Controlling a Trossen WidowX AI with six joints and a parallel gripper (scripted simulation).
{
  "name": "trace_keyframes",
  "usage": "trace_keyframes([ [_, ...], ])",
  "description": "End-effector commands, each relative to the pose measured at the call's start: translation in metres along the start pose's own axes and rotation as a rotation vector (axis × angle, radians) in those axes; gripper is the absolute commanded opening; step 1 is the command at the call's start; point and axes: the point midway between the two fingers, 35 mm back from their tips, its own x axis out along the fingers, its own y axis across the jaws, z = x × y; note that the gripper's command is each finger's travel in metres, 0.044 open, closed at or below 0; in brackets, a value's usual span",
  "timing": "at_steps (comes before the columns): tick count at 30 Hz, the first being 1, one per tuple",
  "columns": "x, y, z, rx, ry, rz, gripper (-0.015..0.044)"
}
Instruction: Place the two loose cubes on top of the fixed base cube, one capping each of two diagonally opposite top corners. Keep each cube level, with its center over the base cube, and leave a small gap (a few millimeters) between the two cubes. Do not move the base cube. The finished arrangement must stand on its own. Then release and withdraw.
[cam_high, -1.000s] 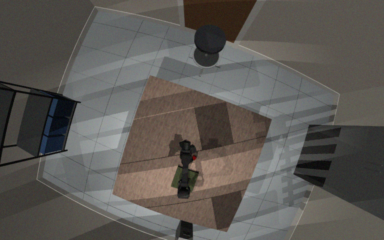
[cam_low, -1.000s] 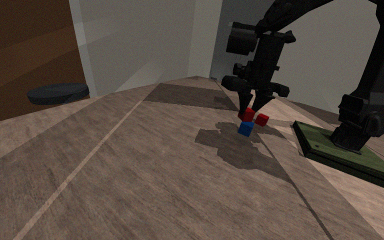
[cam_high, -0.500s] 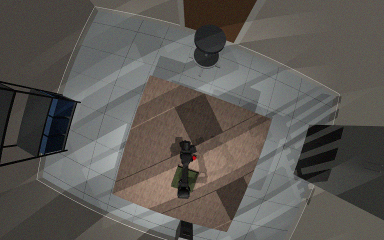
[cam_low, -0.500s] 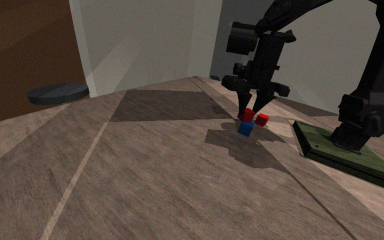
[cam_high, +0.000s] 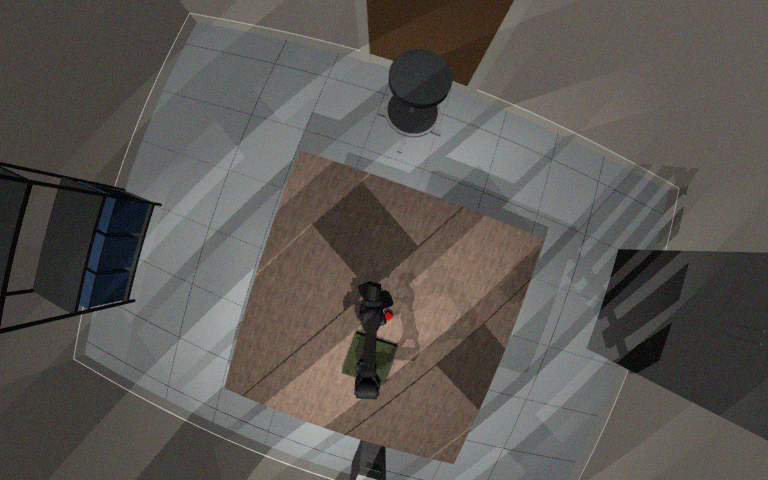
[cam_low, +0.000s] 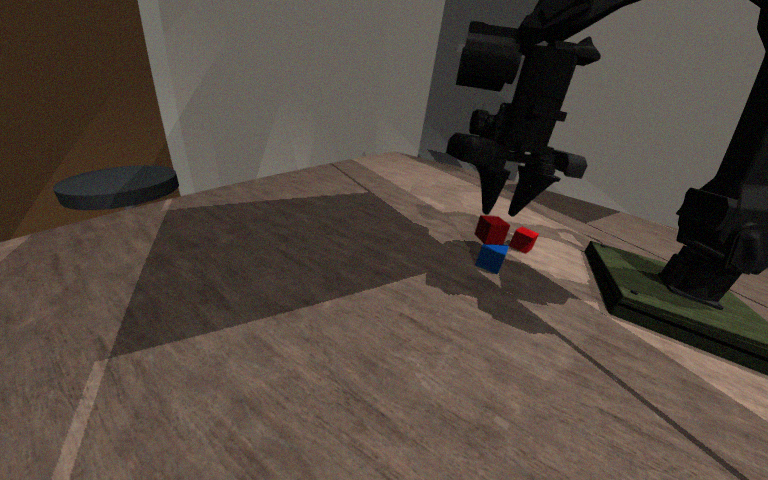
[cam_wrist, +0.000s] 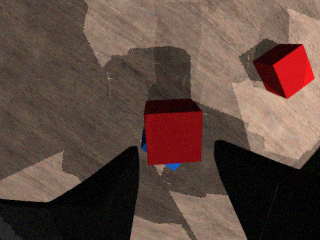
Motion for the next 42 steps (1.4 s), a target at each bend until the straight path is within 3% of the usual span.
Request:
trace_keyframes([
  [1,-0.007,0.000,0.000,0.003,-0.002,0.004,0.0205],
  [4,-0.007,0.000,0.000,0.003,-0.002,0.004,0.0205],
  [7,-0.006,-0.003,0.002,-0.072,-0.002,0.003,0.0265],
  [42,-0.042,-0.086,0.033,-1.768,-0.001,-0.012,0.0265],
])
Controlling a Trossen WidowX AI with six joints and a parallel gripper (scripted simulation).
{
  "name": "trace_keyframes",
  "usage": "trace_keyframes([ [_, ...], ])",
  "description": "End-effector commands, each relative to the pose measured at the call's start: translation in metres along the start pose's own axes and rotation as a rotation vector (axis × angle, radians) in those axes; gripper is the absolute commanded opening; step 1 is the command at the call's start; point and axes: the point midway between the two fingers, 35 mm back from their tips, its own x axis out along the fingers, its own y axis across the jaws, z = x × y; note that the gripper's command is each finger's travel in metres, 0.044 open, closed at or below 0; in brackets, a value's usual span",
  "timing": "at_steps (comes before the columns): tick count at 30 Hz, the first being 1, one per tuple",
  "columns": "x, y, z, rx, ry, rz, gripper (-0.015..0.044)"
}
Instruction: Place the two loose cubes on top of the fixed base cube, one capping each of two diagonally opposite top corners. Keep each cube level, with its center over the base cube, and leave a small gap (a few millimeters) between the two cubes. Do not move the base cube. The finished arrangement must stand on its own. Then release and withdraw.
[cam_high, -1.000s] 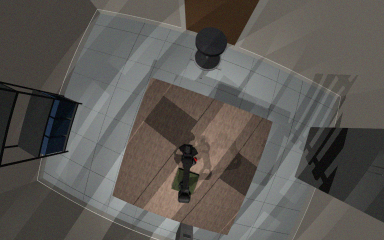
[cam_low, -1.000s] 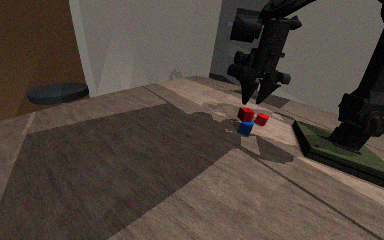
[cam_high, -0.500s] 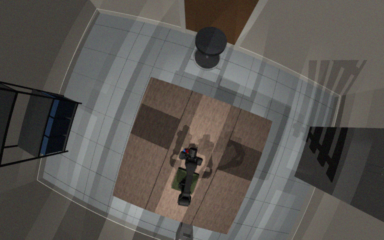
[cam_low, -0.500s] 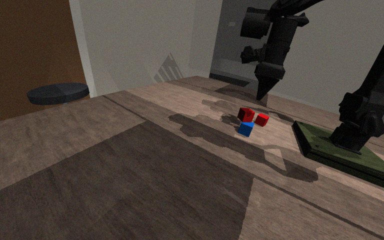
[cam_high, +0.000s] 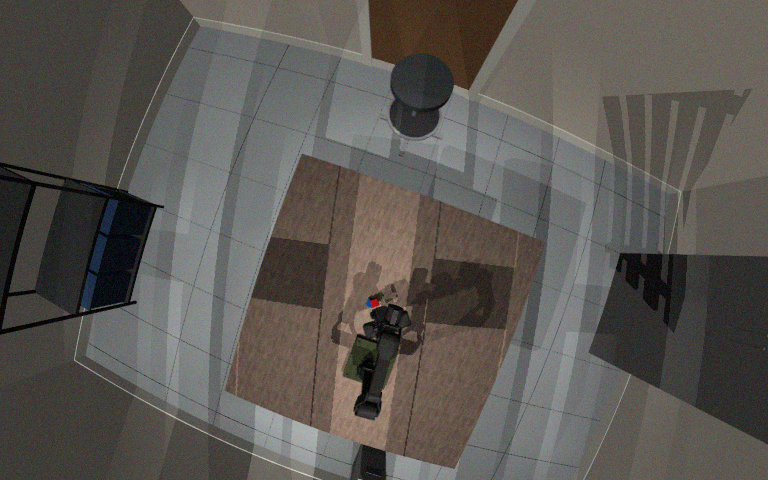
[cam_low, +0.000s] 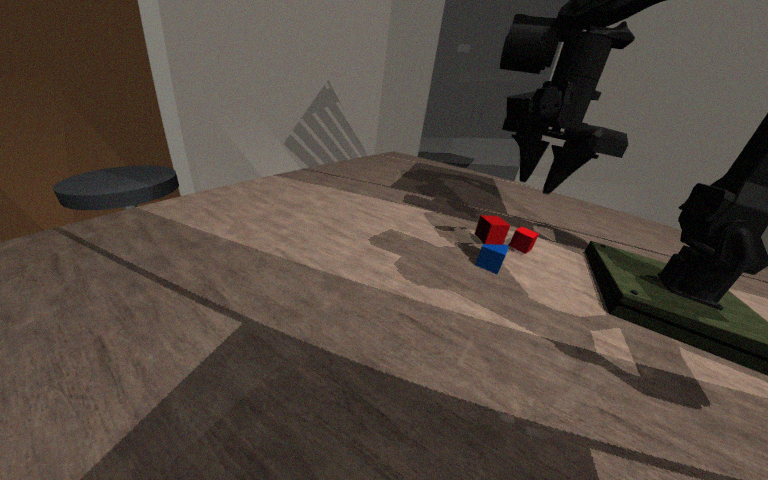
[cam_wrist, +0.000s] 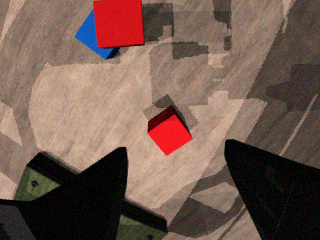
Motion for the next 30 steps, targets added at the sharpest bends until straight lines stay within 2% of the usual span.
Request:
trace_keyframes([
  [1,-0.005,-0.001,-0.014,-0.255,-0.001,0.004,0.0265],
  [8,-0.010,-0.003,-0.029,-0.562,0.001,0.004,0.0265],
  [17,-0.008,-0.003,-0.030,-0.570,0.001,0.004,0.0265],
  [25,0.048,-0.003,-0.030,-0.570,0.001,0.004,0.0265],
  [30,0.053,-0.003,-0.030,-0.570,0.001,0.004,0.0265],
])
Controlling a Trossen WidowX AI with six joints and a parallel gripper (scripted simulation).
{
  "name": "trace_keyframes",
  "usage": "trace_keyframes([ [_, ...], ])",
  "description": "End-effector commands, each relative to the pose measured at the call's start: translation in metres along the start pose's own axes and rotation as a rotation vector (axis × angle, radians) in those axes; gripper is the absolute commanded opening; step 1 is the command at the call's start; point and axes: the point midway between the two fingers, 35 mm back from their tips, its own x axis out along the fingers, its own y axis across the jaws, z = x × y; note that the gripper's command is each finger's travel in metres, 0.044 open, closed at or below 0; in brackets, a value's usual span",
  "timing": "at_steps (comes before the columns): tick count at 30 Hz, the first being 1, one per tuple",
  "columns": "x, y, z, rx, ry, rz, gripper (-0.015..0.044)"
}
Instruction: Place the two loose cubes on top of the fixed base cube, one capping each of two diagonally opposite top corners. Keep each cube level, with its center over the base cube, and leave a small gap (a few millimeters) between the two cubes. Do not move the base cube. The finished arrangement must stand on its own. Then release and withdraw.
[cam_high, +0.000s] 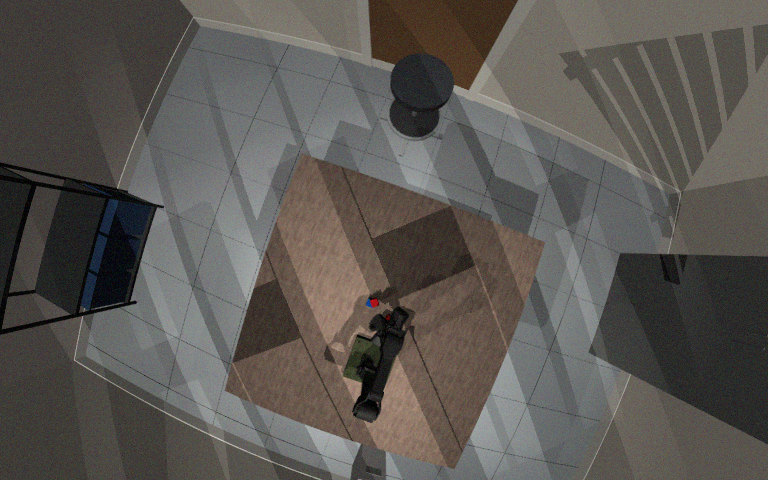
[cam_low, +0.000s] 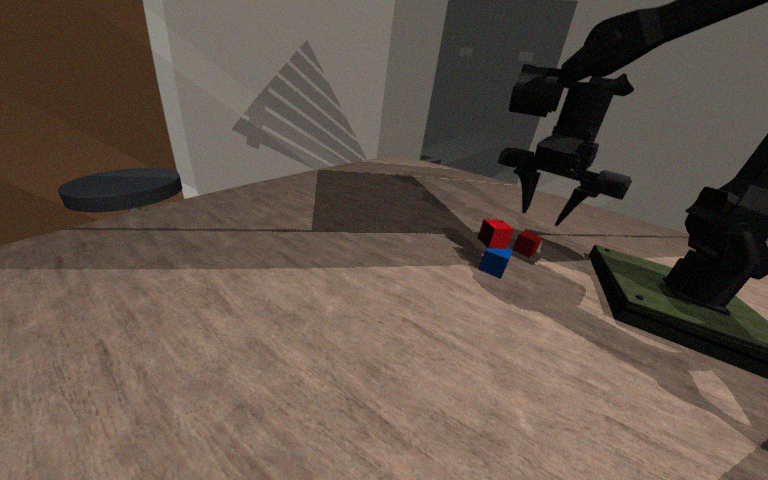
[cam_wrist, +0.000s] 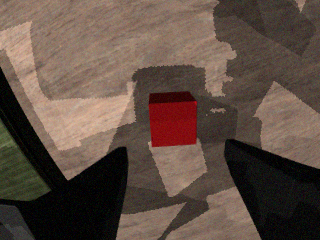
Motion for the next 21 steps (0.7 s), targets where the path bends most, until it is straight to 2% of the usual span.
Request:
trace_keyframes([
  [1,0.008,-0.001,0.001,-0.002,-0.006,-0.005,0.0265],
  [21,0.041,-0.001,0.001,-0.002,-0.006,-0.005,0.0265],
])
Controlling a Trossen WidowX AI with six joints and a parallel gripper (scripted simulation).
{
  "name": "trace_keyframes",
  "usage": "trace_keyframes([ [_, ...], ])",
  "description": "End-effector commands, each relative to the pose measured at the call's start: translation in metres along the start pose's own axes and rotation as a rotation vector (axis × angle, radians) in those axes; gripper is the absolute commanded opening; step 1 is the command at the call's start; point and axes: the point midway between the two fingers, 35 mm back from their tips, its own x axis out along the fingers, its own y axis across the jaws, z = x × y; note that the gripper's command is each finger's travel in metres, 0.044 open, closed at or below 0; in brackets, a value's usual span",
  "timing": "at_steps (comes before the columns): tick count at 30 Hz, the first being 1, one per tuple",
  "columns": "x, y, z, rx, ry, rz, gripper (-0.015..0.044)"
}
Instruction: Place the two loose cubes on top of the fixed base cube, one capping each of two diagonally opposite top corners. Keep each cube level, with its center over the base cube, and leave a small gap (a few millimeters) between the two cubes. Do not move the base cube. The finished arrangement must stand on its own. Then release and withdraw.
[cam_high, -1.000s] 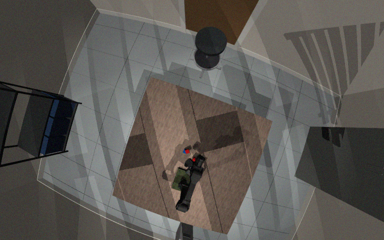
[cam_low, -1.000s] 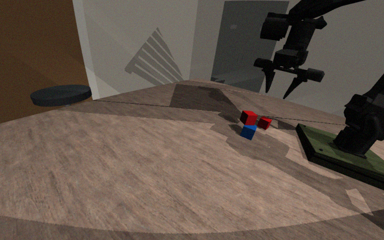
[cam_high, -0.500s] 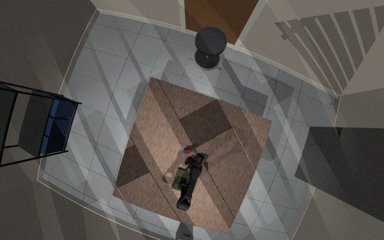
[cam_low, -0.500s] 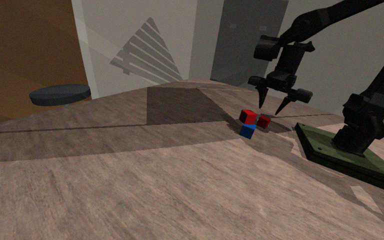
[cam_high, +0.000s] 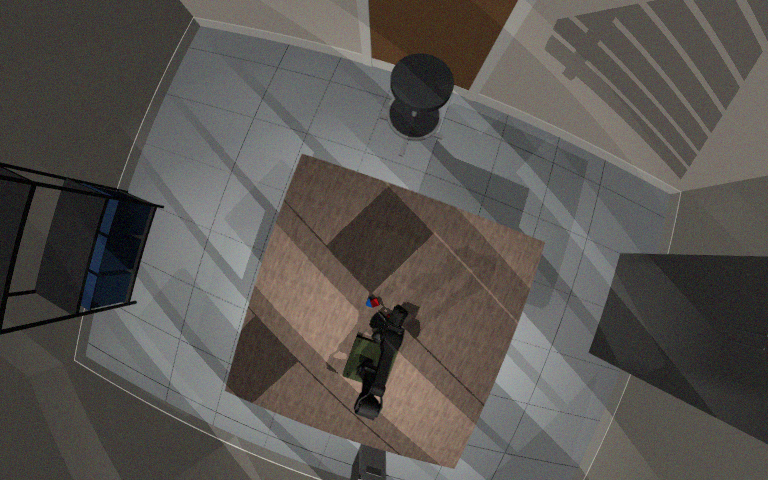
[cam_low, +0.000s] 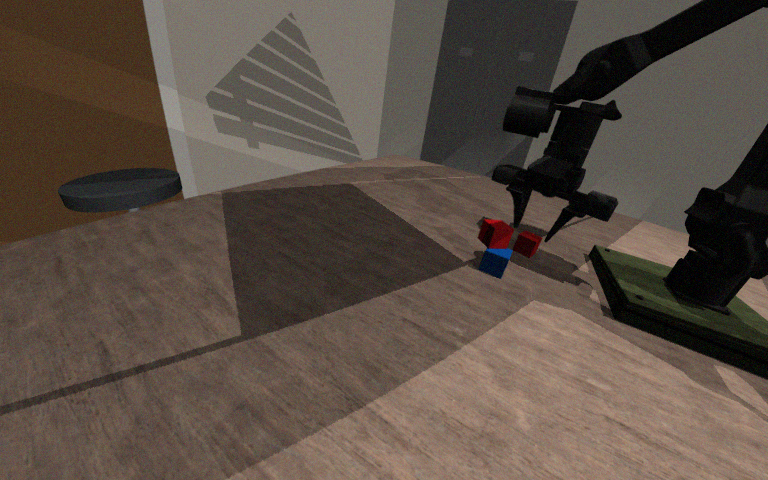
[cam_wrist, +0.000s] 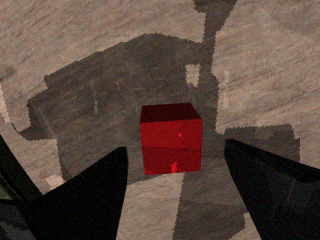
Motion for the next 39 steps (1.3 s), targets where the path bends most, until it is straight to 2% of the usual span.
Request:
trace_keyframes([
  [1,0.009,0.002,0.000,-0.003,-0.002,0.009,0.0265],
  [9,0.019,0.002,0.000,-0.003,-0.002,0.009,0.0265],
  [15,0.019,0.002,0.000,-0.003,-0.002,0.009,0.0107],
  [22,0.015,-0.001,0.003,0.024,-0.017,-0.004,0.0105],
  [39,-0.027,-0.006,0.004,0.018,-0.014,-0.002,0.0105],
])
